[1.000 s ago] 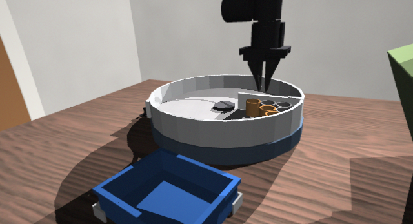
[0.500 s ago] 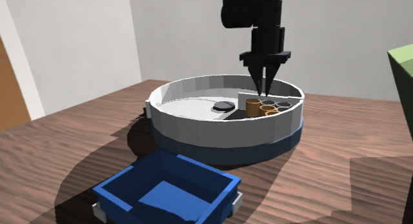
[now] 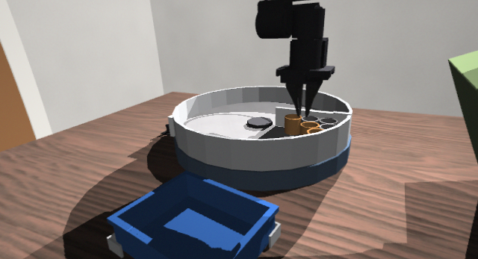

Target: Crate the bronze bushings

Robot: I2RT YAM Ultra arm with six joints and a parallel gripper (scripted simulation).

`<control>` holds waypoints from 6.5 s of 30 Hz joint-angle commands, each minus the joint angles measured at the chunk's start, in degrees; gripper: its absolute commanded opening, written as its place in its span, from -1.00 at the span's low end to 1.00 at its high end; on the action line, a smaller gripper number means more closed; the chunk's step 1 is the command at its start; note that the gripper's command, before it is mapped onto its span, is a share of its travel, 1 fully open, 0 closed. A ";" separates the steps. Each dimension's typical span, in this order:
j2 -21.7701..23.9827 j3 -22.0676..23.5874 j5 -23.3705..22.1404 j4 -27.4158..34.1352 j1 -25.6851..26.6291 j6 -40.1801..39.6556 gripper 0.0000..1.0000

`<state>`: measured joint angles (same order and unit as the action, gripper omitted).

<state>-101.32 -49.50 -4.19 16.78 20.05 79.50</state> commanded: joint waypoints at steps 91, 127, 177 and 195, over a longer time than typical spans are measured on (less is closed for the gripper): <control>1.76 1.29 1.45 -0.55 -0.34 0.42 -0.70; 2.00 0.80 1.44 -0.43 -0.10 0.27 -0.70; -0.57 -1.19 1.45 -2.35 -0.47 0.55 -0.70; -0.57 -1.19 1.45 -2.35 -0.47 0.55 -0.70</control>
<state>-103.48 -48.93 -4.10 14.17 19.84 79.64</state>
